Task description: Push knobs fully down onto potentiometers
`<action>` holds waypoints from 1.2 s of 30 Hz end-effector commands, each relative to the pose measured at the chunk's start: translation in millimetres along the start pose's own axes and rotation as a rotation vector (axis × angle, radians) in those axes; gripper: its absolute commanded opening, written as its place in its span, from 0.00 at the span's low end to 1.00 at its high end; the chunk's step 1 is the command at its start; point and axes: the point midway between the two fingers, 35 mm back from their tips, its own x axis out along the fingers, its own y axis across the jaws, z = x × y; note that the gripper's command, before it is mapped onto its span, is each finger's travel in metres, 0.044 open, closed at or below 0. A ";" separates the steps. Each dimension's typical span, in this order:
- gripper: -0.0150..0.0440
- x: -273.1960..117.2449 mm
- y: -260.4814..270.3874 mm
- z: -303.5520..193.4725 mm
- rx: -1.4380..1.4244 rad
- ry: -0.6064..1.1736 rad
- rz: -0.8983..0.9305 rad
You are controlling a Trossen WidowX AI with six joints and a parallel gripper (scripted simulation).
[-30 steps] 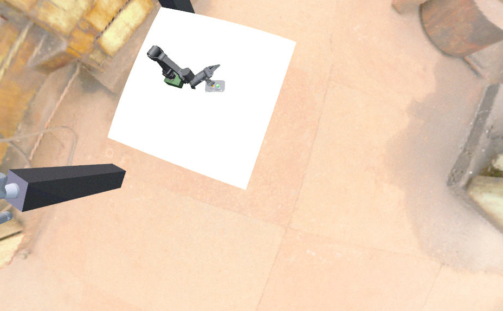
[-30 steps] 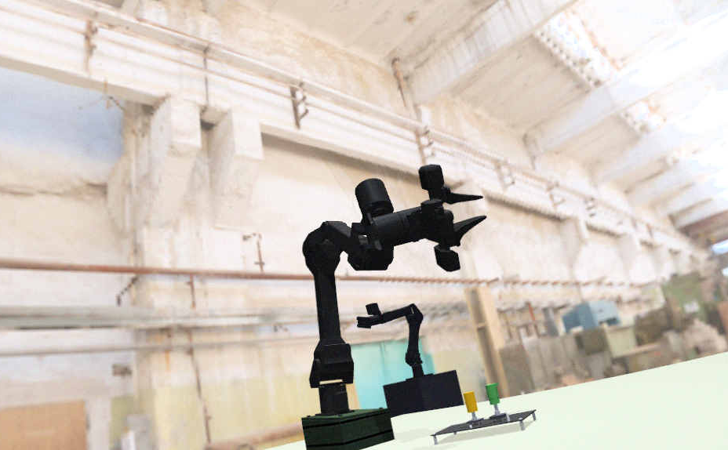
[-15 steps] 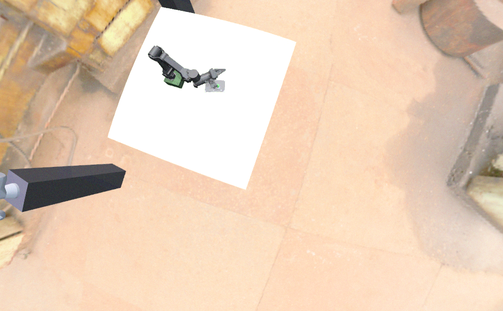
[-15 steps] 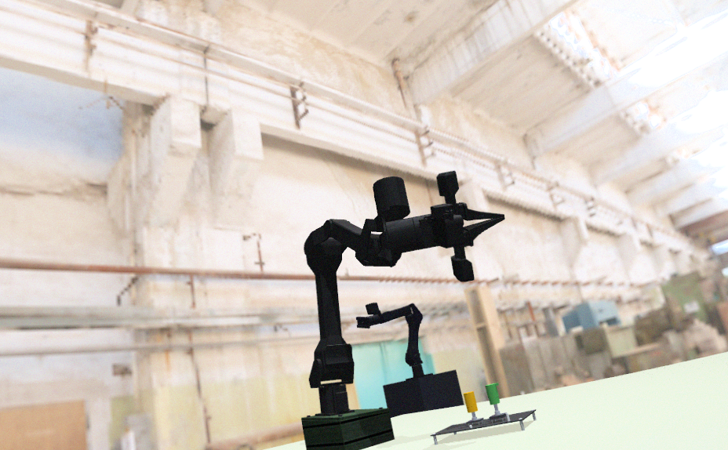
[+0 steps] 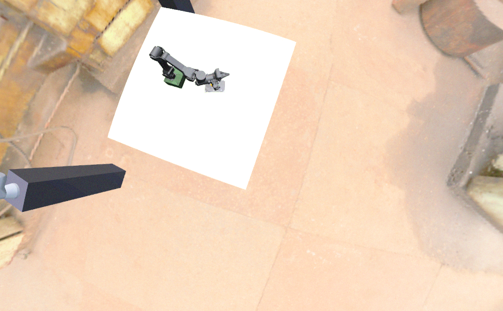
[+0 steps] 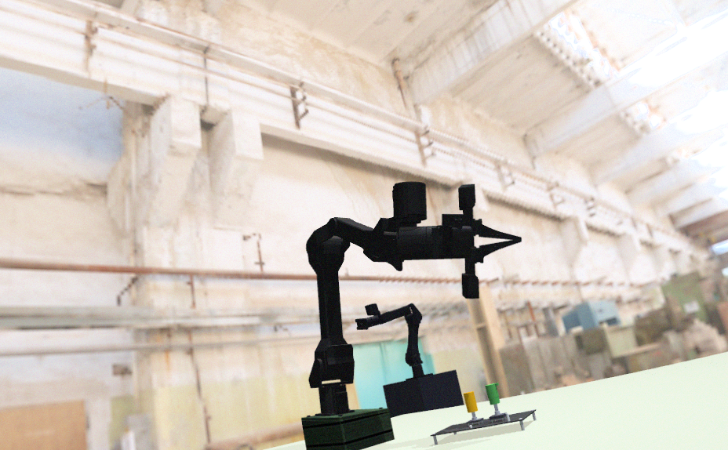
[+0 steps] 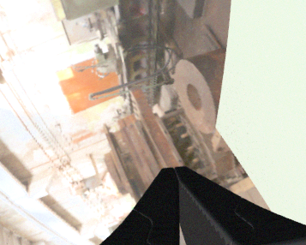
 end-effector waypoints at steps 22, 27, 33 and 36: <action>0.25 10.6 -77.0 10.6 -0.346 -0.109 -0.424; 0.25 7.6 -91.4 9.1 -0.426 -0.094 -0.510; 0.25 1.9 -109.6 6.4 -0.520 -0.061 -0.628; 0.25 -2.1 -119.0 4.5 -0.568 -0.037 -0.694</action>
